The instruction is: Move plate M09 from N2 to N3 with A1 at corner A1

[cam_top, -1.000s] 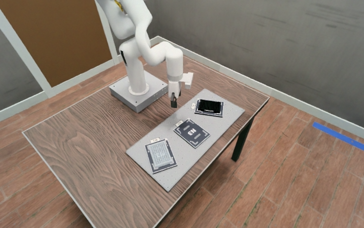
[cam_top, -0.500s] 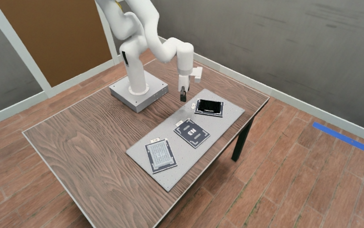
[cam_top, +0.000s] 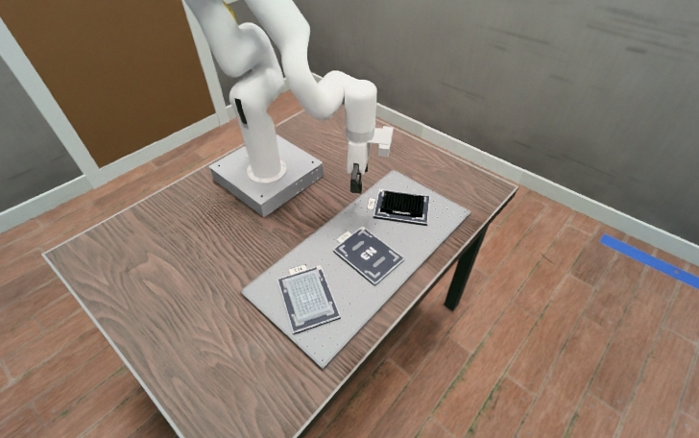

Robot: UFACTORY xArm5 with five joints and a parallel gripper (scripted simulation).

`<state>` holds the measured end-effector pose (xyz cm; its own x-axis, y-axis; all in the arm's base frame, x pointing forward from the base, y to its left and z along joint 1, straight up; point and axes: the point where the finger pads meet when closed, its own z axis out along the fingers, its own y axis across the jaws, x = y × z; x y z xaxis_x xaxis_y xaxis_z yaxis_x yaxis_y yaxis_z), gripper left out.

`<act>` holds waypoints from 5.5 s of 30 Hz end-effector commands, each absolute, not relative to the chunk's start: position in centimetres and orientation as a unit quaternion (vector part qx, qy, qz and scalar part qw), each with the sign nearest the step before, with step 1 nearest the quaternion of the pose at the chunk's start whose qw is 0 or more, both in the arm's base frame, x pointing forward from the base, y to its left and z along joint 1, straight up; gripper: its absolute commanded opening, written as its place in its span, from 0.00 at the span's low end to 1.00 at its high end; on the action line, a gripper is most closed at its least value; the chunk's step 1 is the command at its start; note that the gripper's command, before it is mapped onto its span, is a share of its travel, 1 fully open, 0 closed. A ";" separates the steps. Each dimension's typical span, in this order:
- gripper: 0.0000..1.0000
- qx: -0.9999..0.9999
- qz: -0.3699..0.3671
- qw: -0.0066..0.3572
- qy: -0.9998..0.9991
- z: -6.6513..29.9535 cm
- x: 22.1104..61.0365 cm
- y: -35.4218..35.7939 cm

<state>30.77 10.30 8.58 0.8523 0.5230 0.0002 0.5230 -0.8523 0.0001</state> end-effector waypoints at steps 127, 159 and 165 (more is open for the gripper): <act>1.00 0.962 0.002 0.000 0.272 2.2 40.0 20.5; 1.00 0.962 0.002 0.000 0.272 0.1 40.1 20.4; 1.00 0.962 0.002 0.000 0.272 -0.2 40.1 20.4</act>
